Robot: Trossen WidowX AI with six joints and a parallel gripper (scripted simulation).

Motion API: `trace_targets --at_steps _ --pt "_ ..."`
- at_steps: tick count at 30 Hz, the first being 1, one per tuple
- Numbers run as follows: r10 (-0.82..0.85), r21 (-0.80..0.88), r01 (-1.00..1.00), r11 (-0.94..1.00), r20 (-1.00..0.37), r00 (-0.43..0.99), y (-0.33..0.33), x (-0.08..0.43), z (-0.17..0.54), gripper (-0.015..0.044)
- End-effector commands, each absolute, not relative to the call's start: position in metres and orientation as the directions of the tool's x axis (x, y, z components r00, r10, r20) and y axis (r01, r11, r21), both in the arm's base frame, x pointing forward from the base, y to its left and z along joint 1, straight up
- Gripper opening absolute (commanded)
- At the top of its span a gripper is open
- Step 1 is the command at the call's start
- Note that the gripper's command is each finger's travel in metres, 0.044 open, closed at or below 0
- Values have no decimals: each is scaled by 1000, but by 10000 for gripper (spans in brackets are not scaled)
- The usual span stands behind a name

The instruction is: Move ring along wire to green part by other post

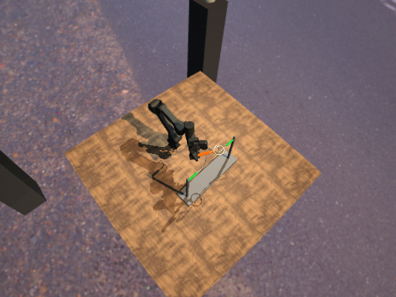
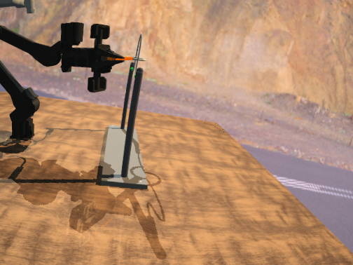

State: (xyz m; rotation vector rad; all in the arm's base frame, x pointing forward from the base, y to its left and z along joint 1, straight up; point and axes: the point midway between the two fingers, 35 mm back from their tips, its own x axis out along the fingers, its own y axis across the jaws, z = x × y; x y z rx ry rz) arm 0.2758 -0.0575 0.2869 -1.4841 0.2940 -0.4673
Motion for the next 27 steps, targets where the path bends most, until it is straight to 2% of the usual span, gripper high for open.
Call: trace_targets --at_steps 1,20,27 --pt "-476 -991 115 71 68 877 -57 276 277 -150" --pt "-449 -878 84 472 -158 880 -36 276 213 -150" --pt "-364 -781 76 620 -200 910 -22 284 188 -150"
